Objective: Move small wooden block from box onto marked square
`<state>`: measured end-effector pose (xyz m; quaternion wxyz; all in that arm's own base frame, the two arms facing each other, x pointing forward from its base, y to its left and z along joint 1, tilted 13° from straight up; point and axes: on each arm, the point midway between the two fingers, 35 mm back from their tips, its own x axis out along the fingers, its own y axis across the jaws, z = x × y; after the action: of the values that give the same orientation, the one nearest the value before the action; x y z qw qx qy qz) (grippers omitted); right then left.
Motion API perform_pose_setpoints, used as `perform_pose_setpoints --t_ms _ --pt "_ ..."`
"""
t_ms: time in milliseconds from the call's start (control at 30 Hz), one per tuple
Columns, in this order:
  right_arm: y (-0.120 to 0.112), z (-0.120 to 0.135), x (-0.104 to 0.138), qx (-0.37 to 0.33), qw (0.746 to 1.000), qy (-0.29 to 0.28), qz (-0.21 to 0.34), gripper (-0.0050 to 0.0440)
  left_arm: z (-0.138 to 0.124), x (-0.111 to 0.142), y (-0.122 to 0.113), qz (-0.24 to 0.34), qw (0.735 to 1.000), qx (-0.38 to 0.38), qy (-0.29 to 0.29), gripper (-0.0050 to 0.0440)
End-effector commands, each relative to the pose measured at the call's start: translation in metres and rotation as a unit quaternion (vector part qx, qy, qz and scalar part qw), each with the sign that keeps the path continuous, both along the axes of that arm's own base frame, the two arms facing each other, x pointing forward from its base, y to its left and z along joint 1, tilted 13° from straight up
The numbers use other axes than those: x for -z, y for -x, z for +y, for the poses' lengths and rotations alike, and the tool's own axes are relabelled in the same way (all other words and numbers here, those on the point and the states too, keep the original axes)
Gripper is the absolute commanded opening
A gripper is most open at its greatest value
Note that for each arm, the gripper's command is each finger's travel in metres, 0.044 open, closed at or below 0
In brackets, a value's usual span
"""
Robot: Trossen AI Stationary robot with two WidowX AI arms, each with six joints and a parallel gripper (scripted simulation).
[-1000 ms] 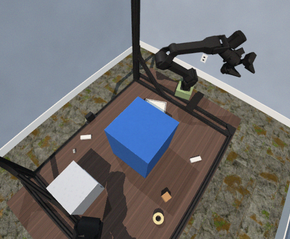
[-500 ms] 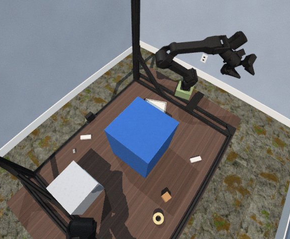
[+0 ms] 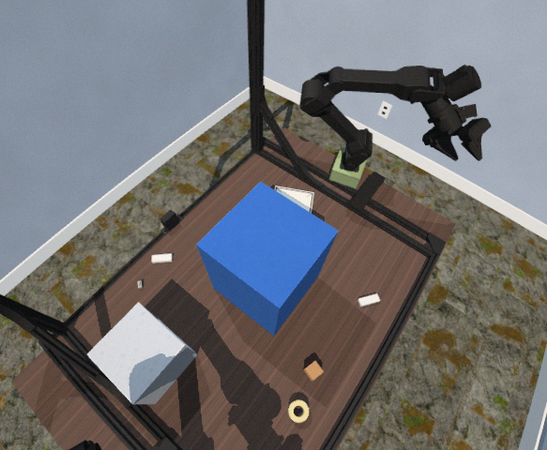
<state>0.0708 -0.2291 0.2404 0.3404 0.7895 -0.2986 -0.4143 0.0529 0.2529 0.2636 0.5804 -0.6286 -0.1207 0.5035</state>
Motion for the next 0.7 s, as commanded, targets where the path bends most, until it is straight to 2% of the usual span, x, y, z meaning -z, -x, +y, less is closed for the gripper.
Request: perform_pose_setpoints --t_ms 0,167,300,367,500,667 --pt "-0.030 -0.006 -0.004 -0.057 0.996 0.007 0.067 0.0400 0.002 -0.007 -0.016 0.012 0.999 0.045 -0.005 0.0400" --pt "-0.075 -0.001 -0.006 -0.155 0.976 0.036 0.150 0.0400 0.001 -0.012 -0.038 0.029 0.994 0.104 -0.010 0.0400" --pt "-0.114 0.010 -0.007 -0.233 0.946 0.069 0.215 0.0400 -0.001 -0.015 -0.056 0.042 0.988 0.151 -0.015 0.0400" --pt "-0.114 0.010 -0.007 -0.233 0.946 0.069 0.215 0.0400 -0.001 -0.015 -0.056 0.042 0.988 0.151 -0.015 0.0400" --pt "-0.154 0.029 -0.007 -0.310 0.903 0.112 0.276 0.0400 -0.004 -0.018 -0.074 0.054 0.978 0.199 -0.021 0.0400" --pt "-0.203 0.064 -0.008 -0.398 0.832 0.176 0.345 0.0400 -0.010 -0.022 -0.097 0.069 0.963 0.257 -0.029 0.0400"
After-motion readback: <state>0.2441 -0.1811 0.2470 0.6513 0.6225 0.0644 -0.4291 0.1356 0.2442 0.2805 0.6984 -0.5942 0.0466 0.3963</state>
